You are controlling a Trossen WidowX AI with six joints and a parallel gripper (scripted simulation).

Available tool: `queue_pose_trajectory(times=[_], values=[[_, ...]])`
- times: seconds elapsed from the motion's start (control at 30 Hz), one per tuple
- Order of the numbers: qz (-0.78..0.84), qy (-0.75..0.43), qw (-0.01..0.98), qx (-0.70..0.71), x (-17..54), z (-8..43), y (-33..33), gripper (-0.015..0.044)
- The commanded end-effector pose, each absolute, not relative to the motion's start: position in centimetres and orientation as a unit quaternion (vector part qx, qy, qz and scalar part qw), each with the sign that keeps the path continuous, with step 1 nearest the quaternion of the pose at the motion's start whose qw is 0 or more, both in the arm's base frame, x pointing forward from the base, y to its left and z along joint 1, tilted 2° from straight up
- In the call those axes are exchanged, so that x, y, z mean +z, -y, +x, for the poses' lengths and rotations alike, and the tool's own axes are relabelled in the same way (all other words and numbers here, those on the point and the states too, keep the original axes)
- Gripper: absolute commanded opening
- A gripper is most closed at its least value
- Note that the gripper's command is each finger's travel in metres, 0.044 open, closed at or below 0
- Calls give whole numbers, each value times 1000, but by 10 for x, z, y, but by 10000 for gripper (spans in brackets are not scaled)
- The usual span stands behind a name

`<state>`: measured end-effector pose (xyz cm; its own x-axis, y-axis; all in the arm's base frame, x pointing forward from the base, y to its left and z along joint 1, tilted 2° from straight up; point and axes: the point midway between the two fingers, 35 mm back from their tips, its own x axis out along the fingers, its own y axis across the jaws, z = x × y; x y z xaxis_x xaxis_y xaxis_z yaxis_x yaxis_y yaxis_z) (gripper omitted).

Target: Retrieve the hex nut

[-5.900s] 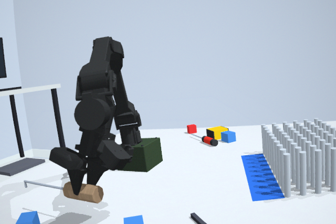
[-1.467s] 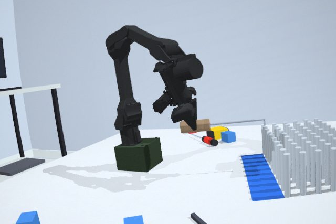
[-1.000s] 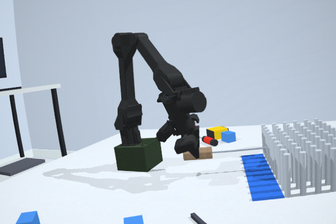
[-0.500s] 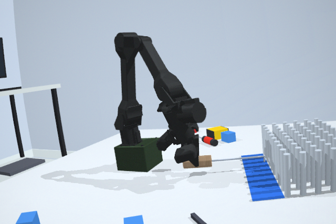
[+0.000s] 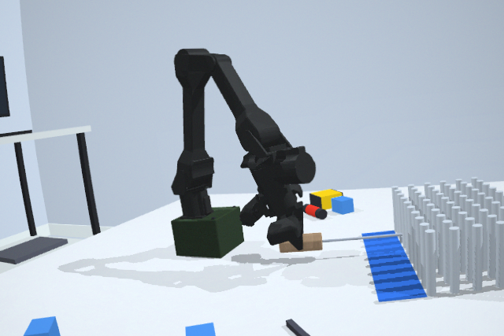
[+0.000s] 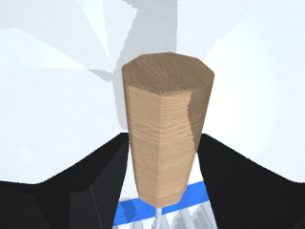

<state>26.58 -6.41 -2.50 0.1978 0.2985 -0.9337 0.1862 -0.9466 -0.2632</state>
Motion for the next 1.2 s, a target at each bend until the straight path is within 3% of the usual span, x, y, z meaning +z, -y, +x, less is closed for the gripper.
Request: queue_pose_trajectory(times=[0.0,1.17], values=[[-776,157,45,609,-23,273,64,0],[-777,157,46,608,-23,299,59,0]])
